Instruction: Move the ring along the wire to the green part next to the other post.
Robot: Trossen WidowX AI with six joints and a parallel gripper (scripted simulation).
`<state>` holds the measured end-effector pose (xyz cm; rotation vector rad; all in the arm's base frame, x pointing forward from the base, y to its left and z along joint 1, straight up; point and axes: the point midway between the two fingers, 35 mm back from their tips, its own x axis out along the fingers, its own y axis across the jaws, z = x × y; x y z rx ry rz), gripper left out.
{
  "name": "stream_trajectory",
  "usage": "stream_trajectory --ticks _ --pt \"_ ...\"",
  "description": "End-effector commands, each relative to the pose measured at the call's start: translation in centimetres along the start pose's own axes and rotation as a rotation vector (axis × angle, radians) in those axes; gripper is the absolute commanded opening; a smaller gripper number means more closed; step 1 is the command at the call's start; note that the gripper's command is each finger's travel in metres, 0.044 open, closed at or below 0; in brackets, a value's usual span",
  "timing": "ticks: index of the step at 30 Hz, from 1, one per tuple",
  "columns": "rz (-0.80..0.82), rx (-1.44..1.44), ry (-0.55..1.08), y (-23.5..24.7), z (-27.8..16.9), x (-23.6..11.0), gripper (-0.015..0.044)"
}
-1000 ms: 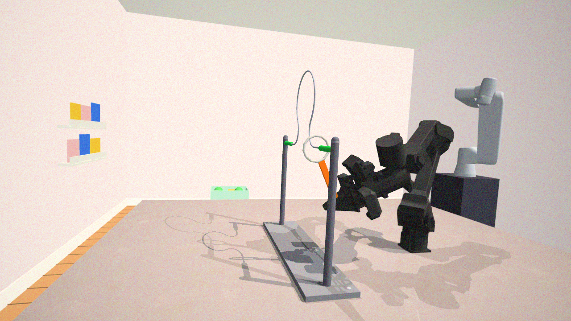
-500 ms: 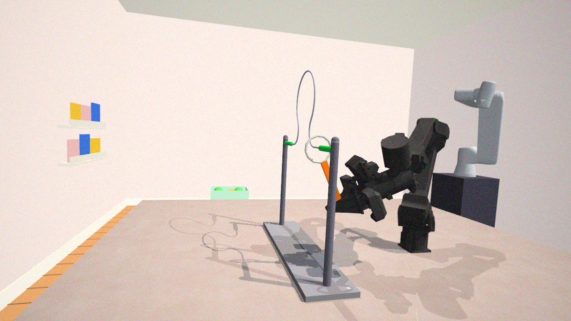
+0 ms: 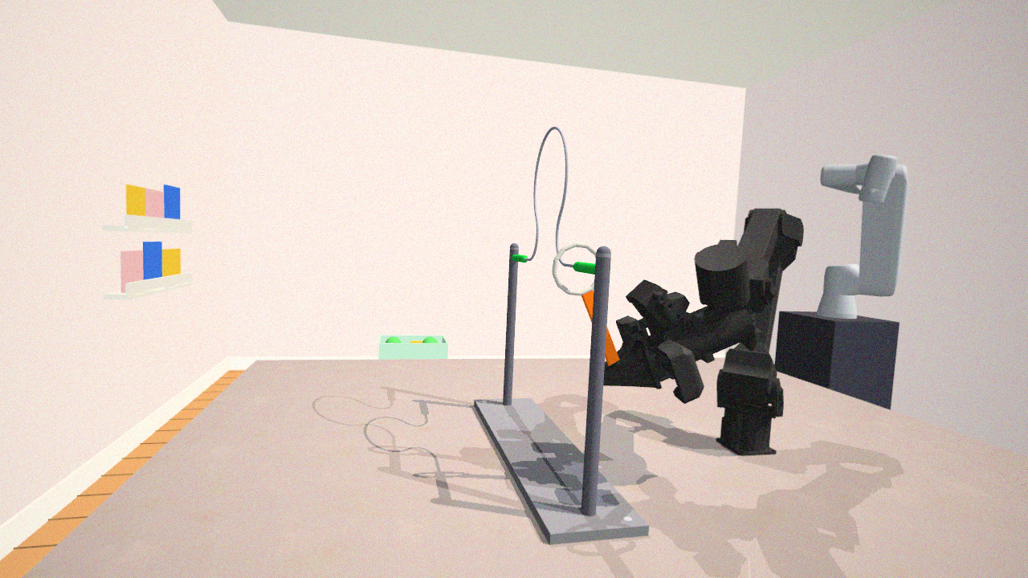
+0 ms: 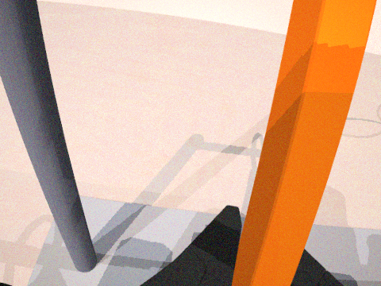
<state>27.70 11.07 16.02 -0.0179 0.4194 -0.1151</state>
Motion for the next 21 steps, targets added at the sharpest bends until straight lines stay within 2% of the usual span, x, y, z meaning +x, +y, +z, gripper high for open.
stream_trajectory --ticks 1,21 --pt "-0.001 0.005 -0.005 0.5 0.3 -0.1 -0.0150" --pt "-0.001 0.006 -0.006 1.7 -0.7 0.2 -0.0150"
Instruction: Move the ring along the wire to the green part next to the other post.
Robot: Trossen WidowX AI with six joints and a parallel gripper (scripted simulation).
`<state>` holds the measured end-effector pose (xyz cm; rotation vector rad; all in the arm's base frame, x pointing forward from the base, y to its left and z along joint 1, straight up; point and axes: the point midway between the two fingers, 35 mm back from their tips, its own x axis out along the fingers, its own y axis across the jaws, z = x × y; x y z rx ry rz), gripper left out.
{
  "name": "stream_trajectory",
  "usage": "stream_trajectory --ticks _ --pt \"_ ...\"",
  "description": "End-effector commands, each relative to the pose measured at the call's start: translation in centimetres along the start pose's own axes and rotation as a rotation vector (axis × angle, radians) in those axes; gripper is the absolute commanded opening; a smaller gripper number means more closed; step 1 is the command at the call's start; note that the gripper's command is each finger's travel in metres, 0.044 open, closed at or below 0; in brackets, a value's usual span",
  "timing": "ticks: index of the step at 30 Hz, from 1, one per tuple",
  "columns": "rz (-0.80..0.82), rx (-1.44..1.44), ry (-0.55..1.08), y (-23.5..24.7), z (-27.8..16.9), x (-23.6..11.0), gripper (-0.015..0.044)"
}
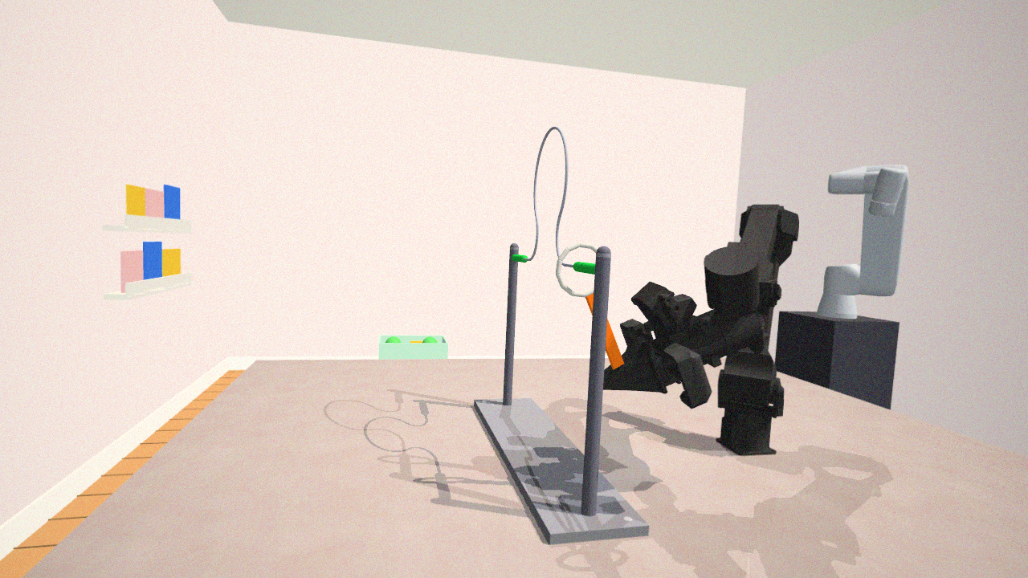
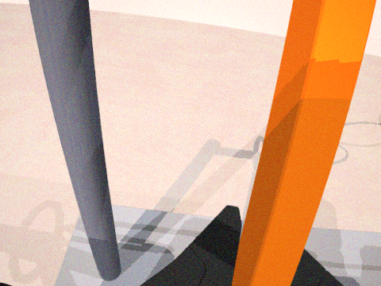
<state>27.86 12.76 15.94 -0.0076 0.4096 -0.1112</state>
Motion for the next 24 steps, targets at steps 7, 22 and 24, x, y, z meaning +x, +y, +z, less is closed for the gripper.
stream_trajectory --ticks 7,22,24 --pt "-0.007 -0.003 0.004 -0.03 -1.60 0.66 -0.0150" --pt "-0.007 -0.003 0.004 -0.03 -1.62 0.67 -0.0150" --pt "-0.007 -0.003 0.004 -0.03 -1.62 0.67 -0.0150"
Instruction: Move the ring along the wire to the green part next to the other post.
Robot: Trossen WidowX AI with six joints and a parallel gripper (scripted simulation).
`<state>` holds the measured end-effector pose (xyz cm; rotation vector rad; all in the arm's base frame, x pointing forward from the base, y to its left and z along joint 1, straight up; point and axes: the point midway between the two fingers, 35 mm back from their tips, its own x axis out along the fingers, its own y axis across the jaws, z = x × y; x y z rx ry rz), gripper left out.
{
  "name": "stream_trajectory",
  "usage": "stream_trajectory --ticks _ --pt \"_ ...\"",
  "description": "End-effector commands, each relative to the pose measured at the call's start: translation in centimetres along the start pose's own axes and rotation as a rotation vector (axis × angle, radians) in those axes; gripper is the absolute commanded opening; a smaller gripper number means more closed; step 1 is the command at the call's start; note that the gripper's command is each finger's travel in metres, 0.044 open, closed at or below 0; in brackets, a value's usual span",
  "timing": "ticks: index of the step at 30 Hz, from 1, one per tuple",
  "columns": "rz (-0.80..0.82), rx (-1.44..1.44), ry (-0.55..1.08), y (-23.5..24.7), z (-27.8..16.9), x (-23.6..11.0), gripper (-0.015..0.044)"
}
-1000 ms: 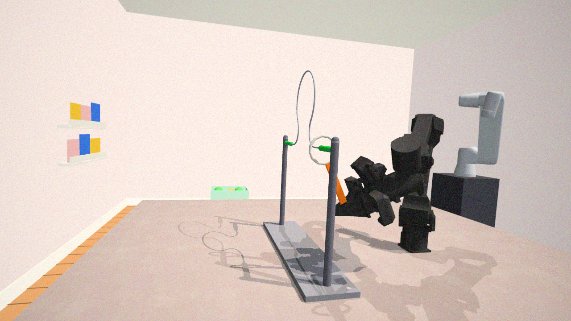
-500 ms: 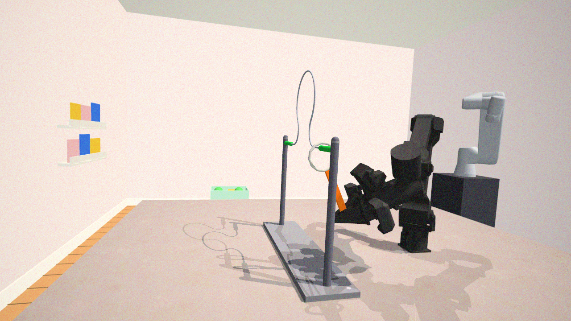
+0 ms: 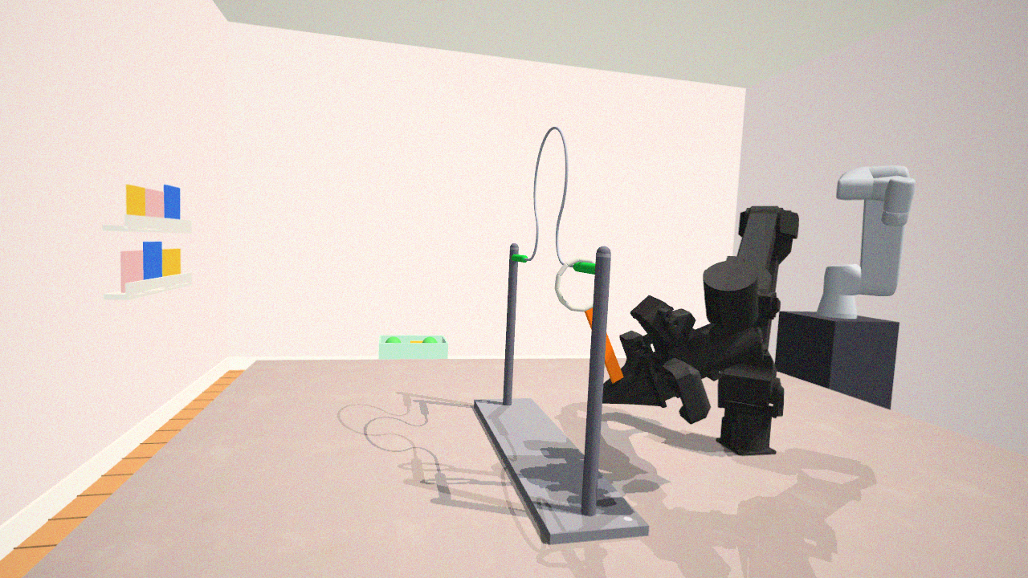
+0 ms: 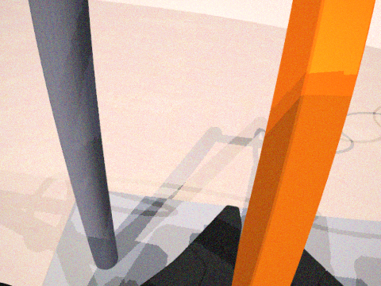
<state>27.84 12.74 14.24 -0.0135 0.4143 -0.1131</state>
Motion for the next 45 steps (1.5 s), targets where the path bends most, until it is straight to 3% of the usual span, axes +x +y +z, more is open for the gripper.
stream_trajectory --ticks 1,5,17,32,45 --pt "-0.004 0.002 -0.001 -0.1 -0.1 0.0 -0.0150" --pt "-0.004 0.002 -0.001 -0.1 -0.1 0.0 -0.0150" --pt "0.000 0.000 0.001 0.0 0.0 -0.2 0.0160" --pt "-0.003 0.003 0.005 0.0 -0.1 -4.8 0.0160" --pt "-0.003 0.003 0.004 0.0 -0.1 -5.0 0.0160"
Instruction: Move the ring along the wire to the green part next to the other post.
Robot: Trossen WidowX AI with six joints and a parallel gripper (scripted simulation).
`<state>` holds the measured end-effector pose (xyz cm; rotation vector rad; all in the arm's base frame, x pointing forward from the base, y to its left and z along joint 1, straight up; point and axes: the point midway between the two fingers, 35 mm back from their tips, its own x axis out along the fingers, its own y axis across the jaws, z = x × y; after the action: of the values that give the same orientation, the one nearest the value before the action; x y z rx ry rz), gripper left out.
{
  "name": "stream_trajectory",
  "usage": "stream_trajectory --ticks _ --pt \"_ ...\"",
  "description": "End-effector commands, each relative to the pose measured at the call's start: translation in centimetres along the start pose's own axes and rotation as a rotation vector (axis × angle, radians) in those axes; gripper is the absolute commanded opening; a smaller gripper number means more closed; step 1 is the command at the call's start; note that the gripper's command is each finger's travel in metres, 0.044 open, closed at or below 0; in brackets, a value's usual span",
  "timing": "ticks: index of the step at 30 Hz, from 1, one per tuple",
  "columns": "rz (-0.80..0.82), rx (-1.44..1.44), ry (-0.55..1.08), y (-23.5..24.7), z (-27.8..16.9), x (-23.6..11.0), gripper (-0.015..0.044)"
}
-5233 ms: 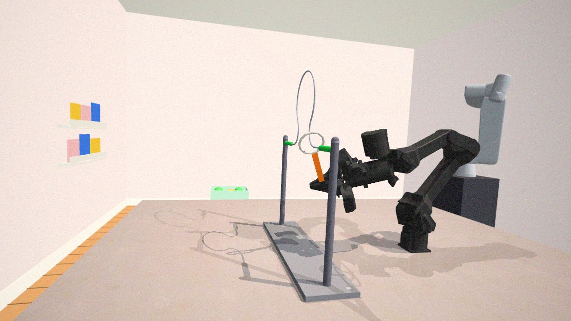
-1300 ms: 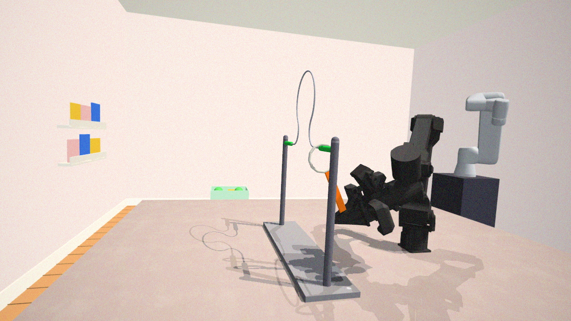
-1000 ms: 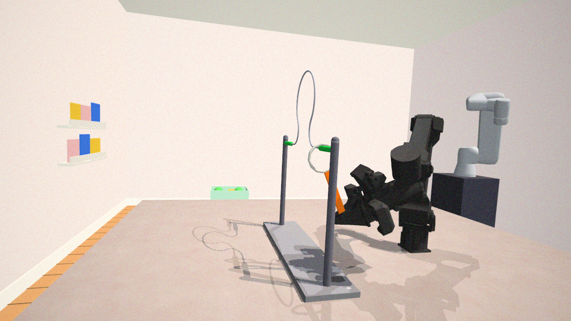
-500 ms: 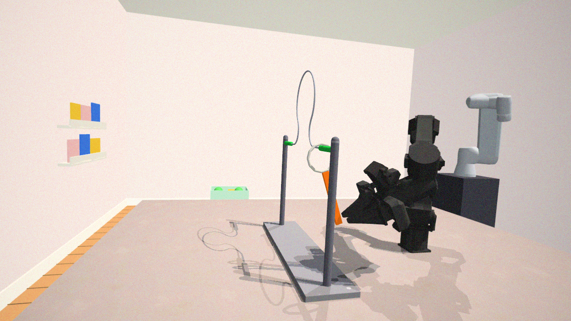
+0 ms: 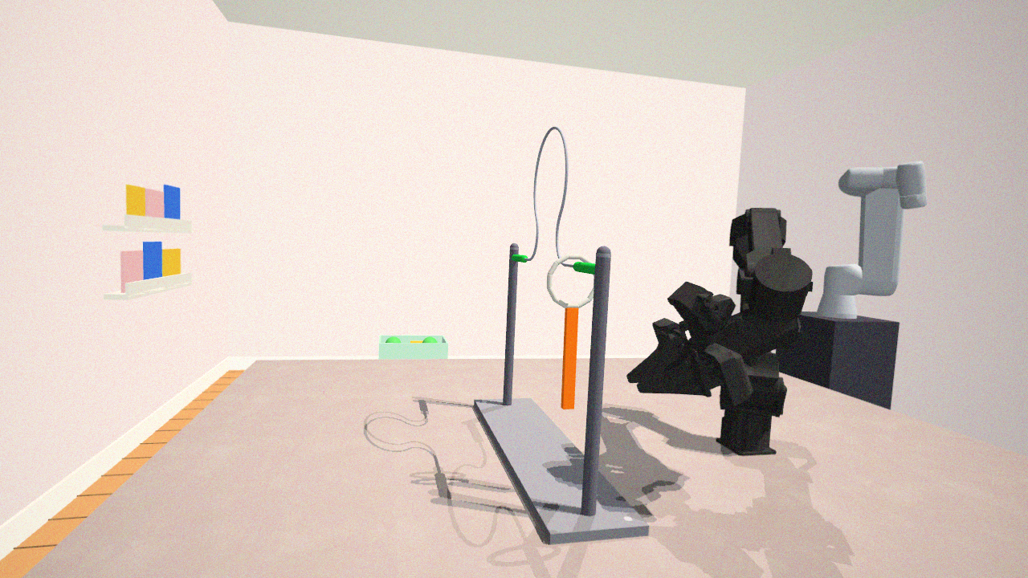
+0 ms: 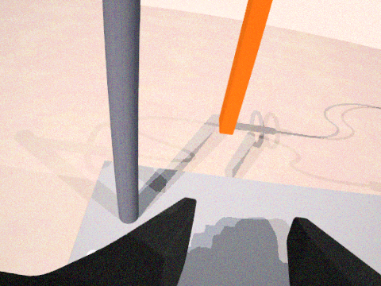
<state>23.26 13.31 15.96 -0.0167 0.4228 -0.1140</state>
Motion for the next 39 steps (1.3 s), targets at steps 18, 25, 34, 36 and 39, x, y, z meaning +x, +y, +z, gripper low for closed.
stream_trajectory --ticks 18,25,34,36,39 --pt "0.001 0.003 0.003 0.1 0.0 -0.6 0.0212" --pt "0.004 -0.001 -0.010 -0.2 0.2 -4.3 0.0396" --pt "0.004 -0.001 -0.010 -0.2 0.2 -4.3 0.0440" --pt "0.004 -0.001 -0.010 -0.2 0.2 -4.3 0.0440" --pt "0.004 -0.001 -0.010 -0.2 0.2 -4.3 0.0440"
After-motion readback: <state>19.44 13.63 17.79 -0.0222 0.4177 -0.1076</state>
